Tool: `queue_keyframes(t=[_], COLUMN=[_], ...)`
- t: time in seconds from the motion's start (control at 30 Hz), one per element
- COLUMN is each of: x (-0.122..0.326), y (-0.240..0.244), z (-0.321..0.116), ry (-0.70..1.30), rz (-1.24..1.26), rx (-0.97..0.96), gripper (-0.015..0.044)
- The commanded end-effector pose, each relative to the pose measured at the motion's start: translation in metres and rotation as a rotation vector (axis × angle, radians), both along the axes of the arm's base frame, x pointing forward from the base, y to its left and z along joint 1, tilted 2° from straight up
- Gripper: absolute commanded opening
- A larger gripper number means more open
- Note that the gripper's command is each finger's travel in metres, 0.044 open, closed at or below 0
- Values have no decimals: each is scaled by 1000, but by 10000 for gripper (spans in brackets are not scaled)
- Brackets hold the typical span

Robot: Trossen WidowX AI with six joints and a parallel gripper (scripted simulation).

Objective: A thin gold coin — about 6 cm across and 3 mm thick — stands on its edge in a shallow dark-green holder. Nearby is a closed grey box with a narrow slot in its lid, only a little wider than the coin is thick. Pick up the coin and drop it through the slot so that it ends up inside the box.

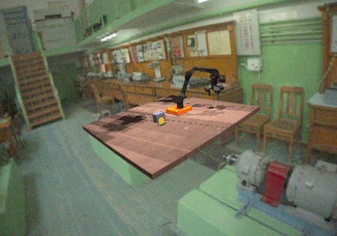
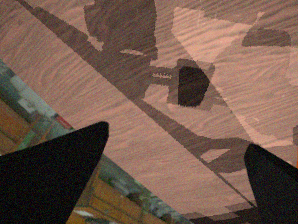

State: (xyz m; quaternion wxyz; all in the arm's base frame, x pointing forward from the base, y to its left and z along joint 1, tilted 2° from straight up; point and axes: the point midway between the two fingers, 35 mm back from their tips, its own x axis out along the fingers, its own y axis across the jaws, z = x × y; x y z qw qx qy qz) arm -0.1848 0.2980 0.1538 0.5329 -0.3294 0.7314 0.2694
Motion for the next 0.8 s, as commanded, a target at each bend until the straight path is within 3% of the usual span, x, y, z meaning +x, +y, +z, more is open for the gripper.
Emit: queue_keyframes(t=[0.0, 0.13, 0.27, 0.63, 0.77], x=[1, 31, 93, 290, 331], y=[1, 16, 37, 41, 24], z=[0, -1, -3, -6, -6], ry=[0, -4, -18, -89, -130], rz=[-2, -38, -109, -413, -435], rx=[1, 23, 62, 162, 168], gripper=[374, 269, 164, 161, 161])
